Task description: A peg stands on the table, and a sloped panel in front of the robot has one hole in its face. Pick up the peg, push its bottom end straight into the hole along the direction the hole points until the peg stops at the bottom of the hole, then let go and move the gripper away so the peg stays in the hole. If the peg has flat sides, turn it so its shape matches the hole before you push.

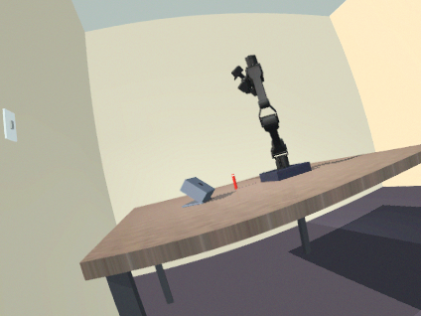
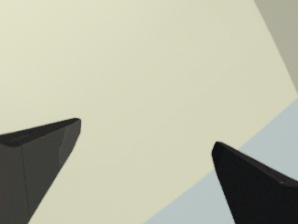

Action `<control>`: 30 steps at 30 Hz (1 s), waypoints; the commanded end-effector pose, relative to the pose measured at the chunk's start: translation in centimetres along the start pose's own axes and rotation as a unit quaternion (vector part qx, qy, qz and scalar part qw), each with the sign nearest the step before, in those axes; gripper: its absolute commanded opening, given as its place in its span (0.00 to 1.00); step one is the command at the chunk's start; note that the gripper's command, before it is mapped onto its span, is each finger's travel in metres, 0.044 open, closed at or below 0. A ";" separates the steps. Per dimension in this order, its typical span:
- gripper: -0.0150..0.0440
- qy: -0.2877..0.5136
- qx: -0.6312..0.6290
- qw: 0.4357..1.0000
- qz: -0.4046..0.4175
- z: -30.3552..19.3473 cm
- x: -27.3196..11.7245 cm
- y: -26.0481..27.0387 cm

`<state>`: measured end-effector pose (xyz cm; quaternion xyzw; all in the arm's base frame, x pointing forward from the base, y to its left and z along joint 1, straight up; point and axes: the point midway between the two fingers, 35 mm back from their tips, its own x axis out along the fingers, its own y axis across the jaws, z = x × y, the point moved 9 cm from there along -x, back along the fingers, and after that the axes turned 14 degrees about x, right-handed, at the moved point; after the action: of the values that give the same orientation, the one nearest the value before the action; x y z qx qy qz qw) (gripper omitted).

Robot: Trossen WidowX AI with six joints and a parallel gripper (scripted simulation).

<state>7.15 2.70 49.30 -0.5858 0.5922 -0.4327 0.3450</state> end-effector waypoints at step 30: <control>1.00 -0.084 0.462 0.872 0.140 -4.2 8.1 4.2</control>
<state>1.53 -3.97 48.21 -0.3425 0.3866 -0.5482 0.6578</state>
